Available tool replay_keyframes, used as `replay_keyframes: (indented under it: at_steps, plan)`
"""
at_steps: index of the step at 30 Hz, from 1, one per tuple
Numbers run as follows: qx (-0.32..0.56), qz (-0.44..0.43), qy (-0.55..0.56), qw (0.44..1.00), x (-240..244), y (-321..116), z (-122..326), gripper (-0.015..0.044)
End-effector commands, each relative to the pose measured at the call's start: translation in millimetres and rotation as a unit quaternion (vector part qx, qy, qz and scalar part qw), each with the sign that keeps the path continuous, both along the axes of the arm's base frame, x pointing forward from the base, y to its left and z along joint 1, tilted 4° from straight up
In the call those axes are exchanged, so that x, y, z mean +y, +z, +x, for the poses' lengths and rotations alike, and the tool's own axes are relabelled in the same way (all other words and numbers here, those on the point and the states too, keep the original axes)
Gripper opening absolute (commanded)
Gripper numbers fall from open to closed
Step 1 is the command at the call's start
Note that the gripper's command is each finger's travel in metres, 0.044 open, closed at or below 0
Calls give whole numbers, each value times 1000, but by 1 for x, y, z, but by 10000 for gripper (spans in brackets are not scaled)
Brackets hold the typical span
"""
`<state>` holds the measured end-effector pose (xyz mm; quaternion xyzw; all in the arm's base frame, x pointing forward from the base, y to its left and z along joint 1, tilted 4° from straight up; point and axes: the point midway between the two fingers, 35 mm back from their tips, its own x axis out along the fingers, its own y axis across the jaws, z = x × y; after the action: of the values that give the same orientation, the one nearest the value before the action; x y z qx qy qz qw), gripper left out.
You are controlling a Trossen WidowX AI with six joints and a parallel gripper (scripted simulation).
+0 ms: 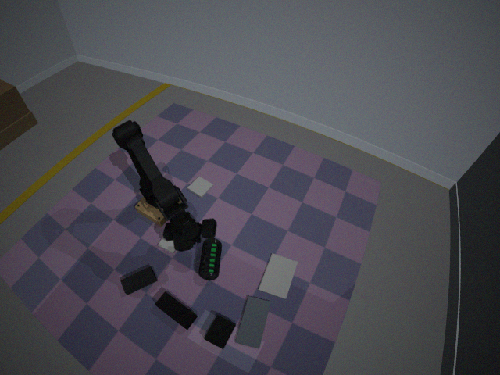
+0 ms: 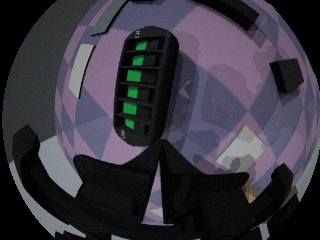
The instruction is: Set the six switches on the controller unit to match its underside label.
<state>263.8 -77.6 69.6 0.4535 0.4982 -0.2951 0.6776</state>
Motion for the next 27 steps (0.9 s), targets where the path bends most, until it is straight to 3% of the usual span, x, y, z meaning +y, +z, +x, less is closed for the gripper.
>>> replay_keyframes:
  at_steps: [1,27]
  plan:
    - [9,-4,2,1000,-2,-2,-6,0]
    - [12,-5,3,1000,-6,-43,-3,0]
